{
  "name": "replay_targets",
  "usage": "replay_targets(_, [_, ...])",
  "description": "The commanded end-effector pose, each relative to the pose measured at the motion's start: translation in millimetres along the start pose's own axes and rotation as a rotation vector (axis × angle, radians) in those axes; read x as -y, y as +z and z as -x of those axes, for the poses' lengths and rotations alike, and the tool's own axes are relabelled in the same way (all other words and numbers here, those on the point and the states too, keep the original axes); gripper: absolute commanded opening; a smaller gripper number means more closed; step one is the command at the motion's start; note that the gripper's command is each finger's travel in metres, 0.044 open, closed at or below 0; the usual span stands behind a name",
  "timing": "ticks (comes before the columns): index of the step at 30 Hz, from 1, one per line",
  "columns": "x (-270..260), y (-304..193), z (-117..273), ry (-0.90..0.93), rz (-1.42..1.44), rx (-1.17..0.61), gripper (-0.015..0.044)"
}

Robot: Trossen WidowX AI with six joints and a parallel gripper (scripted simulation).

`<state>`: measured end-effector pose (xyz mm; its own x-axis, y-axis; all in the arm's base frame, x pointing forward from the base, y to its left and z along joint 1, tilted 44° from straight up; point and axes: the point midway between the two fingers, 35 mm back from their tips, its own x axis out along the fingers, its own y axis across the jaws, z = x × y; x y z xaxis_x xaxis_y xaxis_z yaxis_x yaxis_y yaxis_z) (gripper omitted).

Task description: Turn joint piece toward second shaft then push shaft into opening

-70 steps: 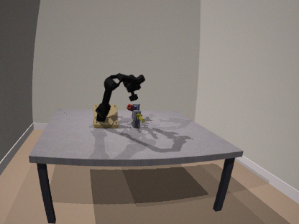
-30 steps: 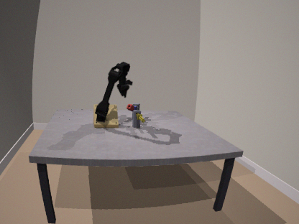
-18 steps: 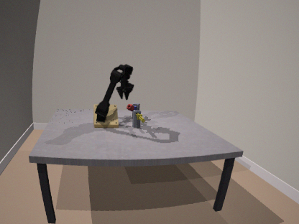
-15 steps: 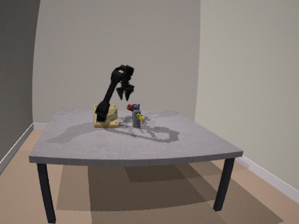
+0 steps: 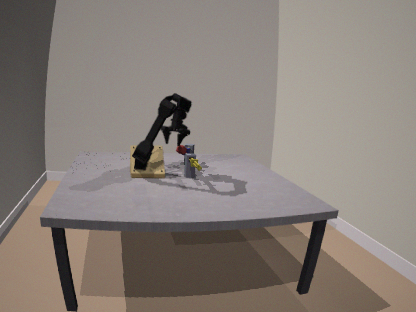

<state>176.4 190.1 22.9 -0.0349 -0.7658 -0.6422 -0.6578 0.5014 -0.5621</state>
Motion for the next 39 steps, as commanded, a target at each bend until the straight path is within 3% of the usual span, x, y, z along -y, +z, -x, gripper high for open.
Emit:
replay_targets(1, [-0.4, 0.4, -3.0, 0.003, 0.016, -0.008, 0.044])
replay_targets(11, [-0.1, 7.6, -37.7, 0.002, 0.022, -0.018, 0.044])
replay_targets(39, [-0.6, 75.6, -24.4, 0.003, 0.019, -0.014, 0.044])
